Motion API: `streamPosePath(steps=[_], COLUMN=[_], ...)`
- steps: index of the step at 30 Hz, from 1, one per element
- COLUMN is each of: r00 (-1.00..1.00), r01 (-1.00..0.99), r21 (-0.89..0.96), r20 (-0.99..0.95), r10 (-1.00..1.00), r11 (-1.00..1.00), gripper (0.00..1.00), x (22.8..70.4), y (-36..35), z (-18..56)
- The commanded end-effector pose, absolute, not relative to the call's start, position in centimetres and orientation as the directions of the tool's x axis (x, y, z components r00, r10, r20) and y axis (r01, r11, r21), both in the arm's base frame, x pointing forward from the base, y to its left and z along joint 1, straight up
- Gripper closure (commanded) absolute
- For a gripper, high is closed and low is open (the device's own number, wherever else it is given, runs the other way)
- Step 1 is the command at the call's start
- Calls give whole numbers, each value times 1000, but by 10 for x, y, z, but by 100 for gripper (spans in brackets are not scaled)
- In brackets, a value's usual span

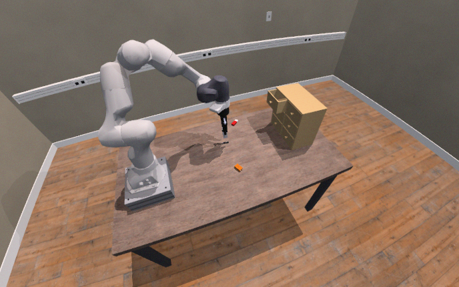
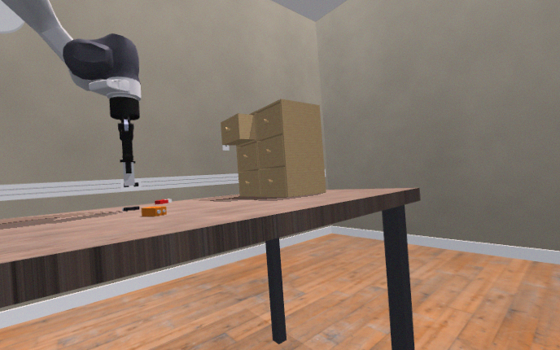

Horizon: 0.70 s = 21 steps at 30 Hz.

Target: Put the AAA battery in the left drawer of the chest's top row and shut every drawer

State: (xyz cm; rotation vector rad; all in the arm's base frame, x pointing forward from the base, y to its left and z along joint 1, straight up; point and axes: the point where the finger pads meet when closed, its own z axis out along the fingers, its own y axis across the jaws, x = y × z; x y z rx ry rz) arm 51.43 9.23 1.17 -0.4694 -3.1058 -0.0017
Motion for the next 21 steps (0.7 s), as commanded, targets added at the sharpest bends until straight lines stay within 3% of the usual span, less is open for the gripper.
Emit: streamPosePath(steps=[1,4,5,21], r00=[-952,-952,-952,-952], r01=[307,307,307,307], r21=[-2,-2,-2,-2], r20=[0,0,0,0], r10=[307,307,307,307], r11=[952,952,952,952], gripper=[72,72,77,77], x=[514,514,514,514], y=[91,91,91,91], z=[11,11,11,11])
